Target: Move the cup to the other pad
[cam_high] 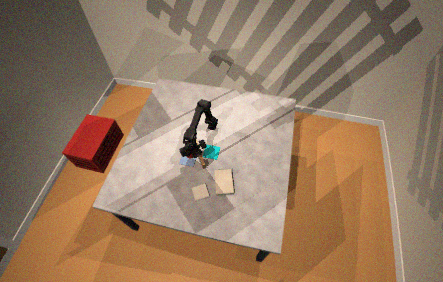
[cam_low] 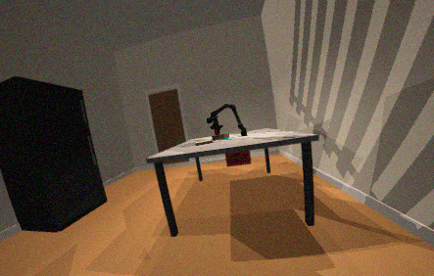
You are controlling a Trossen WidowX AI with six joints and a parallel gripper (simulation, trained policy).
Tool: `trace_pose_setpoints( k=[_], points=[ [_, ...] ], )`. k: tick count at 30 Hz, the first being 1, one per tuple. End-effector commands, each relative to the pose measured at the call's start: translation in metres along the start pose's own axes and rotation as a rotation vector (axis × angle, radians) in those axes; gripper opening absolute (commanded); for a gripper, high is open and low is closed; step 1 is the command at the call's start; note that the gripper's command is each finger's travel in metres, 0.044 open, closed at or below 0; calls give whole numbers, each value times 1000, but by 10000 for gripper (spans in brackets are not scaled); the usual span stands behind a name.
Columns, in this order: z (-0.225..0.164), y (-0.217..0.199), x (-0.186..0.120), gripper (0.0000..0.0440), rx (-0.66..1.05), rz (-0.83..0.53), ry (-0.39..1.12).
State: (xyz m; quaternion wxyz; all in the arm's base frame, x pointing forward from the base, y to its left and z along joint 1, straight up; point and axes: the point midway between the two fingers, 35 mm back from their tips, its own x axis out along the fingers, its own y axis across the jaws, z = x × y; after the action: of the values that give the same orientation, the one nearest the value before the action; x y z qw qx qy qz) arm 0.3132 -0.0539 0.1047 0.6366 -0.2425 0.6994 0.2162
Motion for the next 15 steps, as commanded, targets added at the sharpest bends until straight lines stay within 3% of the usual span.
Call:
trace_pose_setpoints(
  k=[1,15],
  points=[
    [8,7,-12,0,-30,-10,-23],
    [36,39,-32,0,-104,-54,-80]
  ],
)
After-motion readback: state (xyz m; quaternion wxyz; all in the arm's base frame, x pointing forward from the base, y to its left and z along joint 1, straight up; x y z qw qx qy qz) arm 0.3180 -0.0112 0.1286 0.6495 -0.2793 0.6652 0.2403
